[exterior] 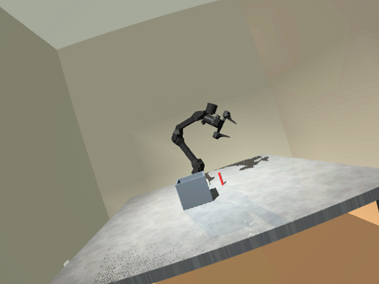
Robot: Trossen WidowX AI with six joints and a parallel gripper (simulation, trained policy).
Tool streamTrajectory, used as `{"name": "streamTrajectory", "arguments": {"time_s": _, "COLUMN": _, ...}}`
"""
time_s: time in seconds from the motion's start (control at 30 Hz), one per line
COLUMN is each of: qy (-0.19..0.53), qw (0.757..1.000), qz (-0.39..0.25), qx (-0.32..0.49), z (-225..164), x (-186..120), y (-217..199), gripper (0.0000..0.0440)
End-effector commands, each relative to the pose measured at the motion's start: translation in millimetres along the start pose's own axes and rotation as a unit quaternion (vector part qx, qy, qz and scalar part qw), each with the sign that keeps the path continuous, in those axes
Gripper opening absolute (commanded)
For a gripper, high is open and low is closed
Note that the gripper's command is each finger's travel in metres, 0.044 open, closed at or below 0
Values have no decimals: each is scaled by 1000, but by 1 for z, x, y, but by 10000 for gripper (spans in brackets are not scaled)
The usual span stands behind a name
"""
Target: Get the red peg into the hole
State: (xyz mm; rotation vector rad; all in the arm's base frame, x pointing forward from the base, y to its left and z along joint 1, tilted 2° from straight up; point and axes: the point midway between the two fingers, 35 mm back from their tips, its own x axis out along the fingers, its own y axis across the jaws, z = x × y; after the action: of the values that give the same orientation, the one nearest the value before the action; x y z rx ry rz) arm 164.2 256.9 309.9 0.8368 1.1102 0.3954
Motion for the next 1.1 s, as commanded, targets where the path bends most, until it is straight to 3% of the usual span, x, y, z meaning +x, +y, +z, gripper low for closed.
{"name": "streamTrajectory", "arguments": {"time_s": 0.0, "qy": 0, "qw": 997, "qz": -57, "qx": 53, "z": 8, "x": 13, "y": -26, "gripper": 440}}
{"name": "streamTrajectory", "arguments": {"time_s": 0.33, "qy": -7, "qw": 968, "qz": -180, "qx": 177, "z": 25, "x": 27, "y": -88, "gripper": 440}}
{"name": "streamTrajectory", "arguments": {"time_s": 0.7, "qy": -7, "qw": 907, "qz": -295, "qx": 300, "z": 26, "x": 28, "y": -151, "gripper": 440}}
{"name": "streamTrajectory", "arguments": {"time_s": 1.07, "qy": 0, "qw": 852, "qz": -373, "qx": 367, "z": 12, "x": 30, "y": -196, "gripper": 440}}
